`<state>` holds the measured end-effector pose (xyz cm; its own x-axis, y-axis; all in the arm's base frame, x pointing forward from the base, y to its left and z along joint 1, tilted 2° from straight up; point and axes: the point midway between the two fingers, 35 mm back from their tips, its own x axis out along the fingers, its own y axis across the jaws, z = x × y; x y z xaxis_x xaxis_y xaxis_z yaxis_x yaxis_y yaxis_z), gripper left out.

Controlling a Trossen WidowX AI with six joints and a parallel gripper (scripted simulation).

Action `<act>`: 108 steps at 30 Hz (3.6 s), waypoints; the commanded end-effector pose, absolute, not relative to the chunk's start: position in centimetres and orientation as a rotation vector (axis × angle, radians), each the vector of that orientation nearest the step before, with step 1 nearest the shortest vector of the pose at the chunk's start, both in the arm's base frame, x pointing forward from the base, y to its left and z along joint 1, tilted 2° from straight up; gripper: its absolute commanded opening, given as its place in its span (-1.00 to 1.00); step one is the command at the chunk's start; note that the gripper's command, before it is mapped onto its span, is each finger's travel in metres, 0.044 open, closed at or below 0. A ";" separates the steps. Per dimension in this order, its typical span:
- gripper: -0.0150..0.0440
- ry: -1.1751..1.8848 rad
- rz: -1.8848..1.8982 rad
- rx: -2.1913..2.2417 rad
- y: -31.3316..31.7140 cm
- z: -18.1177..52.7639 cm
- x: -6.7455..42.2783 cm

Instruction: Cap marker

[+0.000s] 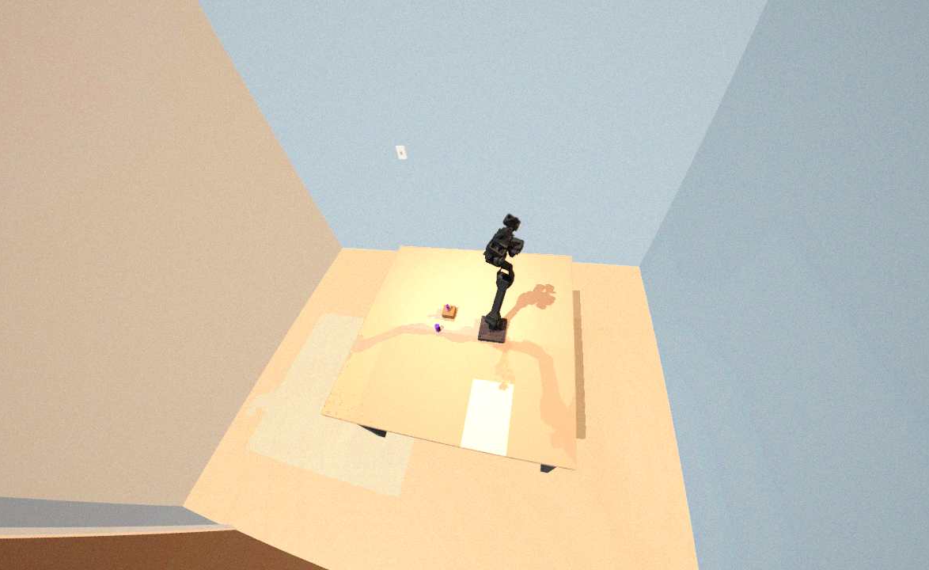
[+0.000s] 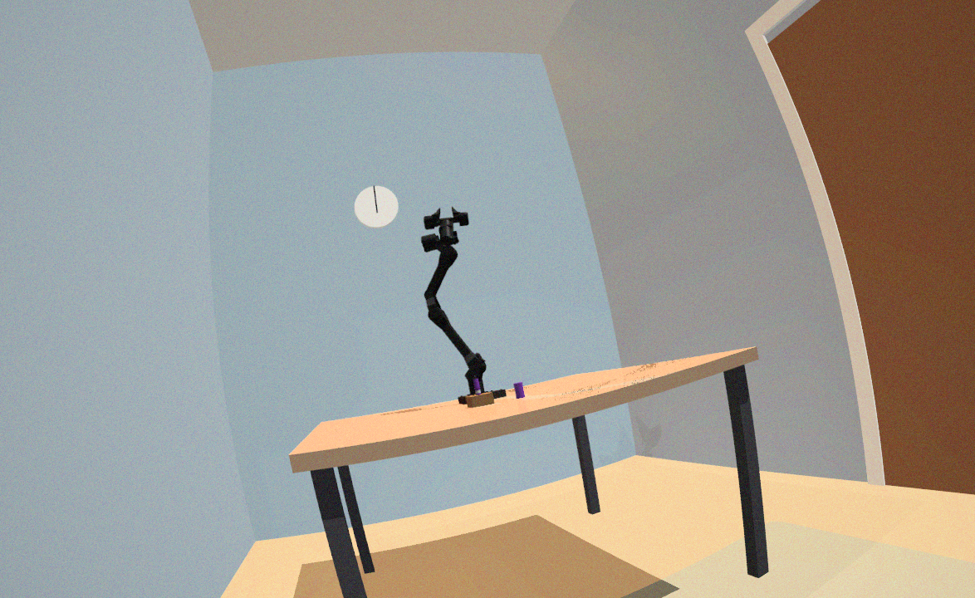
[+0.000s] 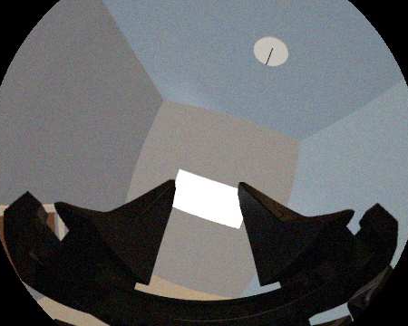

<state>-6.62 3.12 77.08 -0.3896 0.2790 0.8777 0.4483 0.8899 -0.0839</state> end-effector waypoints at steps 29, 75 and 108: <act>0.35 -0.822 0.481 -0.782 20.0 63.4 26.7; 0.35 1.559 0.055 -0.021 -1.4 12.5 35.0; 0.35 1.559 0.055 -0.021 -1.3 6.3 35.0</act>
